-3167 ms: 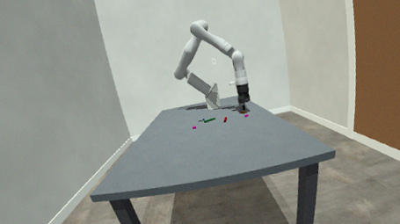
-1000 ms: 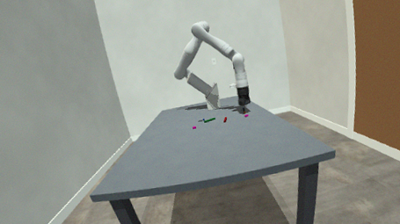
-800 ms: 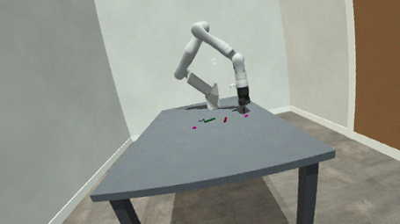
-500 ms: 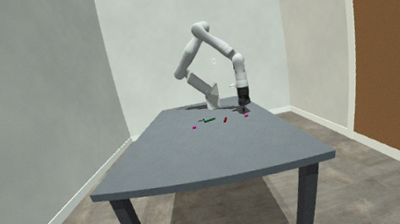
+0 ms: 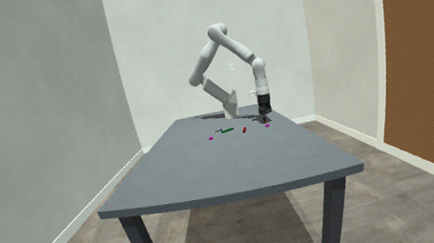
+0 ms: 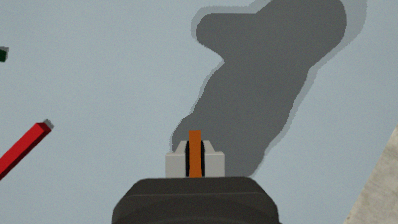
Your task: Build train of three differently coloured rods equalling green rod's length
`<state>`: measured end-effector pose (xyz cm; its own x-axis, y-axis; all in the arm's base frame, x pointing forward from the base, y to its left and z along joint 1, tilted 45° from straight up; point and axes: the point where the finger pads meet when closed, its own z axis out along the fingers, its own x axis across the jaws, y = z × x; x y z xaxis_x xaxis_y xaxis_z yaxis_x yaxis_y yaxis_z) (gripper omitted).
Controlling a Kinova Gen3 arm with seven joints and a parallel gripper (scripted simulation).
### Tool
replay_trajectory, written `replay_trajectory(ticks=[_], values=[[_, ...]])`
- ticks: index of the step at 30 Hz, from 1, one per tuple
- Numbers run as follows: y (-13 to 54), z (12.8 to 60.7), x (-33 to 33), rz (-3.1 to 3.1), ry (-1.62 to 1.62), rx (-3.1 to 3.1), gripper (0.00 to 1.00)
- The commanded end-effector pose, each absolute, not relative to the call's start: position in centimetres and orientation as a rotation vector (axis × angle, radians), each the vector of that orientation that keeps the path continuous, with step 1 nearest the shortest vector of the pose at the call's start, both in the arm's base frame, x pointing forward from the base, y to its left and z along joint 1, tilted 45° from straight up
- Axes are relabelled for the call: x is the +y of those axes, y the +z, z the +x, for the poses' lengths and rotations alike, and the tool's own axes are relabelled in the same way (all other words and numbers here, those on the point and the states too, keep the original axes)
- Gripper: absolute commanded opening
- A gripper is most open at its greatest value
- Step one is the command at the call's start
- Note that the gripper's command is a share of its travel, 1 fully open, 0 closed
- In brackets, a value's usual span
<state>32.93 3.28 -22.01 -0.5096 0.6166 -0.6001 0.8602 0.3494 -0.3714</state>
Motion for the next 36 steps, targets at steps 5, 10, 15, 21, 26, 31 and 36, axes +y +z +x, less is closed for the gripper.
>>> replay_trajectory(ticks=[5, 10, 15, 21, 26, 31, 36], values=[[-21.2, 33.0, 4.1, 1.301, -0.946, 2.263, 0.24], [-19.0, 33.1, 6.4, 1.301, -0.946, 2.263, 0.24], [-16.3, 33.1, 9.0, 1.301, -0.946, 2.263, 0.24], [-15.1, 33.2, 10.2, 1.301, -0.946, 2.263, 0.24], [-14.9, 33.2, 10.4, 1.301, -0.946, 2.263, 0.24], [-14.9, 33.2, 10.4, 1.301, -0.946, 2.263, 0.24], [-14.9, 33.2, 10.4, 1.301, -0.946, 2.264, 0.24]])
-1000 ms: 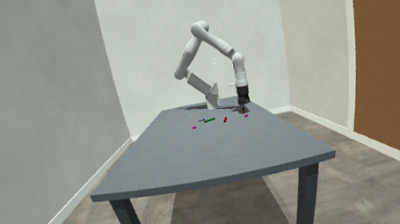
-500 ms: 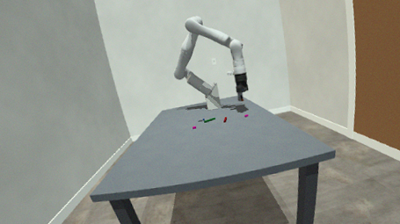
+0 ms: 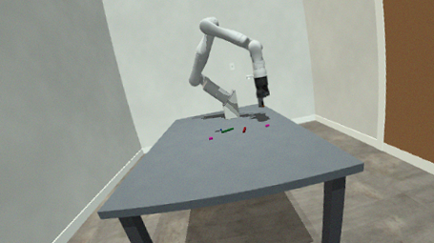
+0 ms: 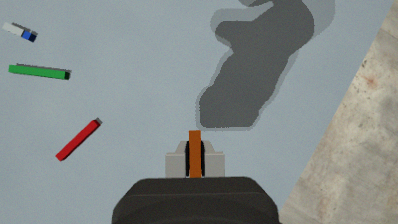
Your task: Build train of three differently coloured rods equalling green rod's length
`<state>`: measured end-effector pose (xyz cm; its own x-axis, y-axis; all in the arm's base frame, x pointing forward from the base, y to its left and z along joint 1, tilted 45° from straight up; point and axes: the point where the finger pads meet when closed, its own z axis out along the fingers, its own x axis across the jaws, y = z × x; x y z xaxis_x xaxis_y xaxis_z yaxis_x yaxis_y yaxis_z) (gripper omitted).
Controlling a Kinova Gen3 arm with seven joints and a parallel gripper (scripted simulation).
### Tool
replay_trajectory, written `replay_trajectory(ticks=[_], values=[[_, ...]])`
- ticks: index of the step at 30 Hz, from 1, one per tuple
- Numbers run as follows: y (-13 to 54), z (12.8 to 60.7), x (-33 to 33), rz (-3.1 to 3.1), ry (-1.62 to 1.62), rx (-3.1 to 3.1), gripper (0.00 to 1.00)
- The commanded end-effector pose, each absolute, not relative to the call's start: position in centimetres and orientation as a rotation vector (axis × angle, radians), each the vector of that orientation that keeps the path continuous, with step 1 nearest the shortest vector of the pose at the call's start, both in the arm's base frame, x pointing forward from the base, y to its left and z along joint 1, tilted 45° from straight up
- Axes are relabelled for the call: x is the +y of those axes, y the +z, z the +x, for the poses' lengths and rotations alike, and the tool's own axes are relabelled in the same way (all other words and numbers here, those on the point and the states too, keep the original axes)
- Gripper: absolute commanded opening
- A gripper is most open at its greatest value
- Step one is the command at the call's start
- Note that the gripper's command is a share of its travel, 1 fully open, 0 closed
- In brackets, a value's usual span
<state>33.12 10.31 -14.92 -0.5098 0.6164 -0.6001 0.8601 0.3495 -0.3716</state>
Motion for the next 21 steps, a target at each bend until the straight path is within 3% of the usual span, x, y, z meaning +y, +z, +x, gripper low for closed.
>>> replay_trajectory(ticks=[1, 21], values=[[-14.9, 33.2, 10.4, 1.300, -0.946, 2.264, 0.24], [-12.8, 34.5, 9.2, 1.206, -0.947, 2.340, 0.24]])
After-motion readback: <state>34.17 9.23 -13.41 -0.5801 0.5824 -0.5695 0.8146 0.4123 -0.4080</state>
